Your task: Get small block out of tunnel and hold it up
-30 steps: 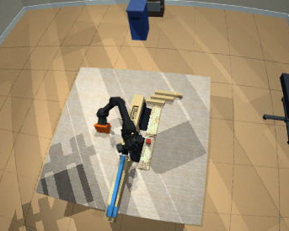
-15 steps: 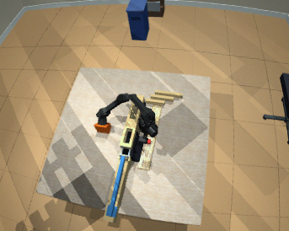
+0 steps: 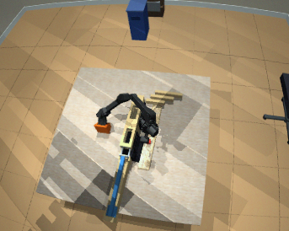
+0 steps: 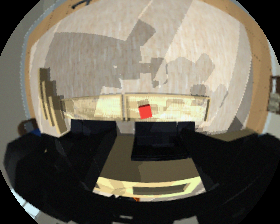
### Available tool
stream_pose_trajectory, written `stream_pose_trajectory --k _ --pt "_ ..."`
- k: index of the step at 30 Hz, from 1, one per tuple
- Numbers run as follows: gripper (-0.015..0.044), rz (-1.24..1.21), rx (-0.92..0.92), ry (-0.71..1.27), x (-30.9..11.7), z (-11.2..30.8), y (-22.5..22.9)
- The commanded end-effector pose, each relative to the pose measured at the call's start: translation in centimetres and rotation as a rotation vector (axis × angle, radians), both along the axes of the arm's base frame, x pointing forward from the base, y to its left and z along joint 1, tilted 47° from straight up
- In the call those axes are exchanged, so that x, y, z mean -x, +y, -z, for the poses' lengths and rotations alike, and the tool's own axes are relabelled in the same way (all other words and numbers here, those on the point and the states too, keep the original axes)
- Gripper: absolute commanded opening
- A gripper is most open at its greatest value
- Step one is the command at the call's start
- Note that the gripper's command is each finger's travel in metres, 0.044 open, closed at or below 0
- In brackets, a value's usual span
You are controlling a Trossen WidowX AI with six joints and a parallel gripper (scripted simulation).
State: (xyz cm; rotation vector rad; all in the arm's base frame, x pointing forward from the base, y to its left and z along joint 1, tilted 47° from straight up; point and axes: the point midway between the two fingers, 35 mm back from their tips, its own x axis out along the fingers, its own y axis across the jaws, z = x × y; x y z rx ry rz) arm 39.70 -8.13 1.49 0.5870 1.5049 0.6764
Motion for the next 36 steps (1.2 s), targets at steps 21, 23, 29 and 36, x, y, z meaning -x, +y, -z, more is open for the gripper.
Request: stream_pose_trajectory --k 21,23,29,36 --pt "0.0440 0.004 -0.002 0.004 -0.3 2.8 2.9" --pt "0.0440 0.004 -0.002 0.004 -0.3 3.1 3.1" --pt "0.0440 0.004 -0.002 0.004 -0.3 3.8 3.9" --pt "0.0440 0.004 -0.002 0.004 -0.3 4.6 4.7"
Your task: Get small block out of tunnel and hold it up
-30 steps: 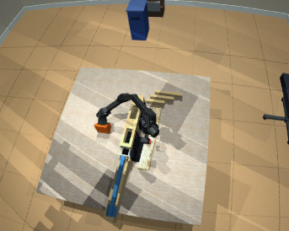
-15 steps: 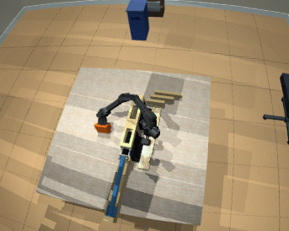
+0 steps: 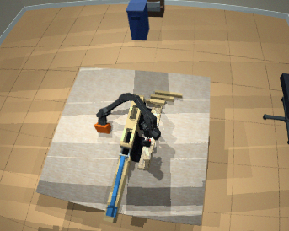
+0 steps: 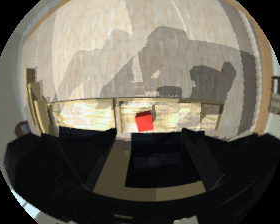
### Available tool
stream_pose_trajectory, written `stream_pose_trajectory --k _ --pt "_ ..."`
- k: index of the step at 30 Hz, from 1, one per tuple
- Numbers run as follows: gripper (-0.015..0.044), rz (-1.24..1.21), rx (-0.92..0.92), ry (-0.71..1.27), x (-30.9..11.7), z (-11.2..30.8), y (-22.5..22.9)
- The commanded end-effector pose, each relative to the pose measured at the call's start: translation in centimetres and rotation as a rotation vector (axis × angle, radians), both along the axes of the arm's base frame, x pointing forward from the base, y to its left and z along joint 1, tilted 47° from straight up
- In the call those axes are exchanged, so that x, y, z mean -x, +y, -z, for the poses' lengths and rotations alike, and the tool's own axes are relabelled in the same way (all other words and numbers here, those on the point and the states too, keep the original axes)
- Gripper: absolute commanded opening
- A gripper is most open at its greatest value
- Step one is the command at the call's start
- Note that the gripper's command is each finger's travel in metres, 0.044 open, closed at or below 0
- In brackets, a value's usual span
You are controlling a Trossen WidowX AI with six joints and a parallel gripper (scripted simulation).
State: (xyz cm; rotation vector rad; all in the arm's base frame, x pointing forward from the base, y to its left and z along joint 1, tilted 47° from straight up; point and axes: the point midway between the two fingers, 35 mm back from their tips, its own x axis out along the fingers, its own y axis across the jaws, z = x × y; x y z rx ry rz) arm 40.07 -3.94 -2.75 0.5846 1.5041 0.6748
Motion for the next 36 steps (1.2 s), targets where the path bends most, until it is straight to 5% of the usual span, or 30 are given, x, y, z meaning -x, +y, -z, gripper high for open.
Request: stream_pose_trajectory --k 1,36 --pt "0.0440 0.004 -0.005 0.005 0.1 0.4 0.6" --pt "0.0440 0.003 -0.012 0.005 1.0 4.1 4.9"
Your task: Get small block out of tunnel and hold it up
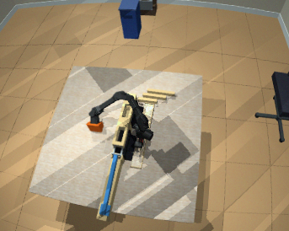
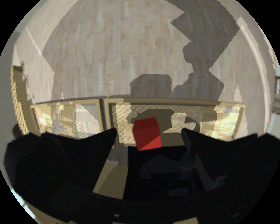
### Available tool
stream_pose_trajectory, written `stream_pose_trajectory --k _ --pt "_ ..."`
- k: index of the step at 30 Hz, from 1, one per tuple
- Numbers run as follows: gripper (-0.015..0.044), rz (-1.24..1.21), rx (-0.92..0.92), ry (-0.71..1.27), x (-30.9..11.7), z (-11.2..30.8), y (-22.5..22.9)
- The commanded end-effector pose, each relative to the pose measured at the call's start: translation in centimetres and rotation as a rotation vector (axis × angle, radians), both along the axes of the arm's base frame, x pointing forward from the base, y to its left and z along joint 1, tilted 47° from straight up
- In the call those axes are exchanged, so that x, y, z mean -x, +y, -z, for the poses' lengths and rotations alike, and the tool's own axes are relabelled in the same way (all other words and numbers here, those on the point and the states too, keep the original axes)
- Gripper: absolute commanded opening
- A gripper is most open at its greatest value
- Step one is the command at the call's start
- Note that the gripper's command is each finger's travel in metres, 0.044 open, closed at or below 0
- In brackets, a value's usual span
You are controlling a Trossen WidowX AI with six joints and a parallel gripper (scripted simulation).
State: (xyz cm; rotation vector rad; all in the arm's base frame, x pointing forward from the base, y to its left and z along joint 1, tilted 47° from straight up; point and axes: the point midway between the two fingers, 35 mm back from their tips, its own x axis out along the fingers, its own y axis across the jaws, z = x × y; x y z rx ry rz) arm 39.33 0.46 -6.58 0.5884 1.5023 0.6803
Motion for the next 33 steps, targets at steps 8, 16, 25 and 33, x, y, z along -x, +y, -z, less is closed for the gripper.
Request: stream_pose_trajectory --k 8,16,25,33 --pt "0.0387 -0.001 -0.002 0.000 0.2 0.6 0.7" --pt "0.0177 -0.001 -0.002 0.000 0.2 0.6 0.7" --pt "0.0098 -0.001 -0.002 0.000 0.2 0.5 0.7" --pt "0.0000 0.001 0.002 0.001 -0.4 -1.2 -1.5"
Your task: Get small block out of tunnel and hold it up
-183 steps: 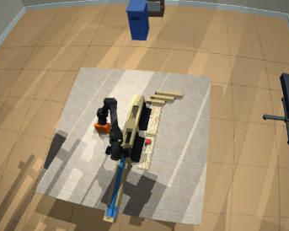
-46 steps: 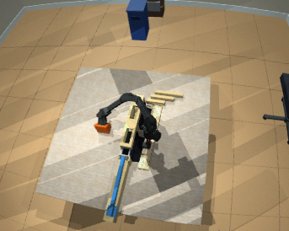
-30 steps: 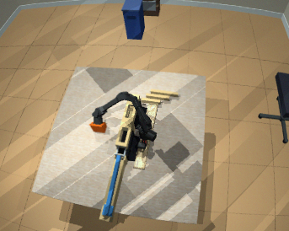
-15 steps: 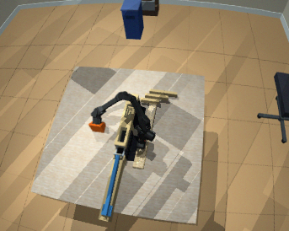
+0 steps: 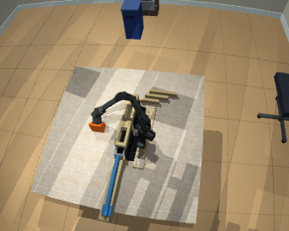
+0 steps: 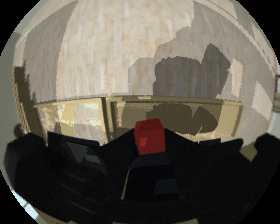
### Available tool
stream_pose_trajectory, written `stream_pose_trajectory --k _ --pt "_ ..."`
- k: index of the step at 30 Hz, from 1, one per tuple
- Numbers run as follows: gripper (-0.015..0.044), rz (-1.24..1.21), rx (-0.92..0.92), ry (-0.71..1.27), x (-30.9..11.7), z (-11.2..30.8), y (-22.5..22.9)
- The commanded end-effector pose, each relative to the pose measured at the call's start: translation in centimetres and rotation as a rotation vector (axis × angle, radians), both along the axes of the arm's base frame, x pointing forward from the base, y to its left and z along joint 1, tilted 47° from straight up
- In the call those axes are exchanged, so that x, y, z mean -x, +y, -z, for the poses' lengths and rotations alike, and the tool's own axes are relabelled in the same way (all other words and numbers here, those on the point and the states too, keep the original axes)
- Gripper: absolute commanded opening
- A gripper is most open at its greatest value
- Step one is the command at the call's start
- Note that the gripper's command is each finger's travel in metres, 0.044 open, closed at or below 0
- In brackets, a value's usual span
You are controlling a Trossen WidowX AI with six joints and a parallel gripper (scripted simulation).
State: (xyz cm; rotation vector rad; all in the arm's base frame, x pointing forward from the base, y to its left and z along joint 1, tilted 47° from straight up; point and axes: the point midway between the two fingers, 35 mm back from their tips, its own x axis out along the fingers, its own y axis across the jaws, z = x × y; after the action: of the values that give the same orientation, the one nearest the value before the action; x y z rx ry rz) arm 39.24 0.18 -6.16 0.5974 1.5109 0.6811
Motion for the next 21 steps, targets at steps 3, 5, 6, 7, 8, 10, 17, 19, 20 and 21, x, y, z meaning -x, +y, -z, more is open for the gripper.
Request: stream_pose_trajectory --k 3,5,6,7,8,10,17,19,20,21 --pt "0.0000 0.001 0.008 -0.009 -0.6 -1.7 -2.2" --pt "0.0000 0.001 0.008 -0.009 -0.7 -2.4 -2.9" --pt "0.0000 0.002 0.009 -0.008 -0.7 -2.7 -3.3" --pt "0.0000 0.002 0.009 -0.008 -0.8 -3.0 -3.6" --pt "0.0000 0.002 0.009 -0.008 -0.8 -3.3 -3.9" --pt "0.0000 0.002 0.009 -0.007 -0.8 -4.0 -4.6" --pt "0.0000 0.002 0.006 -0.005 -0.6 -6.4 -7.0" --pt "0.0000 0.002 0.005 -0.005 -0.5 -7.1 -7.6" --pt "0.0000 0.002 0.004 -0.004 -0.4 -7.4 -8.0" --pt "0.0000 0.002 0.004 -0.004 -0.3 -7.8 -8.3"
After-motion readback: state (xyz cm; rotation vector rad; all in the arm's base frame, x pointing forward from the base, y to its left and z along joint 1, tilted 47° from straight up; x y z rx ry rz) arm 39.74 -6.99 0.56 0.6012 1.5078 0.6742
